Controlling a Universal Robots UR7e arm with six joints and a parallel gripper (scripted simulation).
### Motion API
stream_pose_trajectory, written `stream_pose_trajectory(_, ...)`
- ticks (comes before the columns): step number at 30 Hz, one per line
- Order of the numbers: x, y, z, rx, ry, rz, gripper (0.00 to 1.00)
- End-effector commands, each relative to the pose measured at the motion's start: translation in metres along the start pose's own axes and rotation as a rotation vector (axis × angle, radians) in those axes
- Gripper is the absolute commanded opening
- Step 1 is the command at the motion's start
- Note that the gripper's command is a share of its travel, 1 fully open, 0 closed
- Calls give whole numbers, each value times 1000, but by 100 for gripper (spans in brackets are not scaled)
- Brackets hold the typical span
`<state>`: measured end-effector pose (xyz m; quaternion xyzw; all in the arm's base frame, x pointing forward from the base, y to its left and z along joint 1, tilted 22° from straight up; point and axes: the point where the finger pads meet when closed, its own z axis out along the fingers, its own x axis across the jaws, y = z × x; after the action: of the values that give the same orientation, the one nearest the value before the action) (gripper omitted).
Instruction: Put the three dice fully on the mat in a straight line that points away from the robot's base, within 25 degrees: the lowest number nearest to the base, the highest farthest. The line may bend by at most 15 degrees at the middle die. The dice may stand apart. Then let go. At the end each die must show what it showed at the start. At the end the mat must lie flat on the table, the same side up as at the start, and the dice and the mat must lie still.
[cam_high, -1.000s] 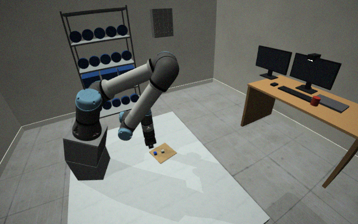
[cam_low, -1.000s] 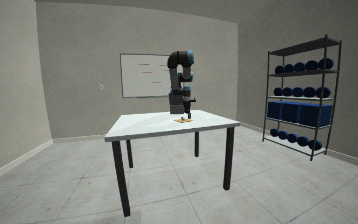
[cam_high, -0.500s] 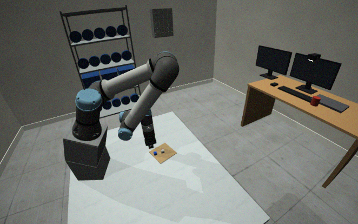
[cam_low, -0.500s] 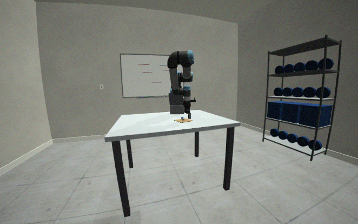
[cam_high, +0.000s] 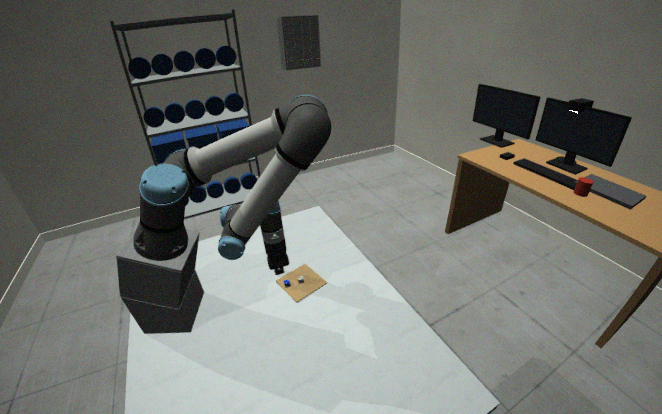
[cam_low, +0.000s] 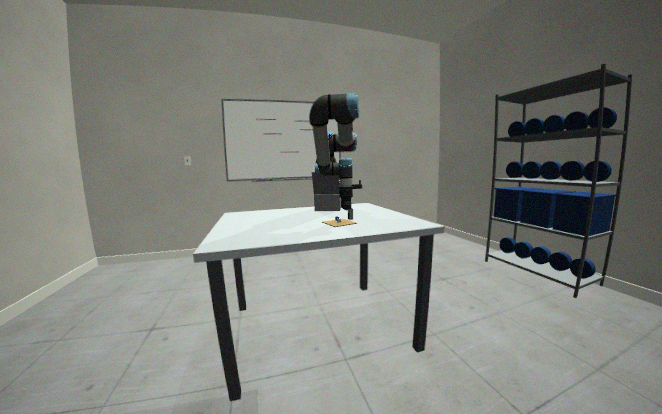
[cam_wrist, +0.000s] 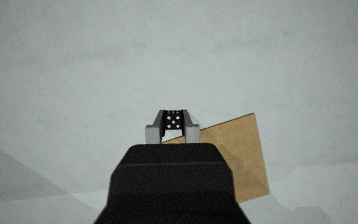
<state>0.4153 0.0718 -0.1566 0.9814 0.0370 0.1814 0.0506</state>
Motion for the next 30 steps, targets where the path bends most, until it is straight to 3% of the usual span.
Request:
stream_pose_trajectory(1,0,0,-4,0,1,0,40)
stream_pose_trajectory(9,0,0,-15,0,1,0,40)
stream_pose_trajectory(30,0,0,-75,0,1,0,40)
